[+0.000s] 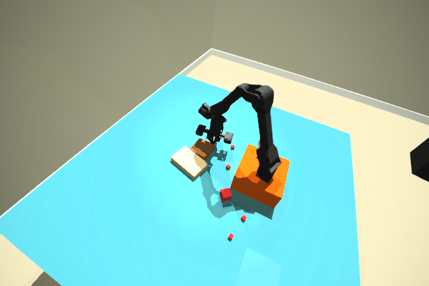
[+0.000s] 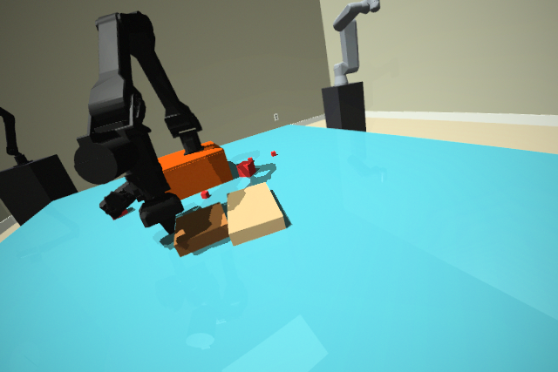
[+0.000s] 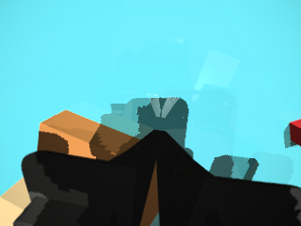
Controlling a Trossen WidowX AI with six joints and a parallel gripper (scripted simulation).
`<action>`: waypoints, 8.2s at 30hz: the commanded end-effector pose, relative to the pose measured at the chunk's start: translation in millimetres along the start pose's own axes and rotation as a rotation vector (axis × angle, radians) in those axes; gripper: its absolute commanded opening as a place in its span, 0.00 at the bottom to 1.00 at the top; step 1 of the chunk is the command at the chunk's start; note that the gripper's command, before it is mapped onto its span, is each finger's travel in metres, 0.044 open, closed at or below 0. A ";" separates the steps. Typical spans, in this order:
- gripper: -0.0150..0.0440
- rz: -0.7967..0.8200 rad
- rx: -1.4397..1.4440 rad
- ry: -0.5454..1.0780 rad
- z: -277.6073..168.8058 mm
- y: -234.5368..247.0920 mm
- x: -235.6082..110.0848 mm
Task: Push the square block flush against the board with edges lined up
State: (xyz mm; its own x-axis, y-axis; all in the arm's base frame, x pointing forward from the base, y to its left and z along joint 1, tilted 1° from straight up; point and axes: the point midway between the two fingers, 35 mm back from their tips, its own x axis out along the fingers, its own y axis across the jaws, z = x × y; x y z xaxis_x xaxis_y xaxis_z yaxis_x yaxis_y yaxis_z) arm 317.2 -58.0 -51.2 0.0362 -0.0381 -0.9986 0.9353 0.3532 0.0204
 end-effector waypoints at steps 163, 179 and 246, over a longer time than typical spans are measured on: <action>0.25 -0.010 0.258 0.019 3.7 1.3 3.7; 0.25 0.007 0.103 0.011 -10.7 6.1 -51.5; 0.25 0.011 -1.180 0.029 -113.9 9.0 1.1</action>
State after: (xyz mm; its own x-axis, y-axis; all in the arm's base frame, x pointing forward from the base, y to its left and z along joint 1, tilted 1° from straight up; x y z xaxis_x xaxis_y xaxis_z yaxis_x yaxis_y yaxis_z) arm 280.9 50.8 -58.5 0.0170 -0.0177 -0.9997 0.0338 0.9993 -0.0171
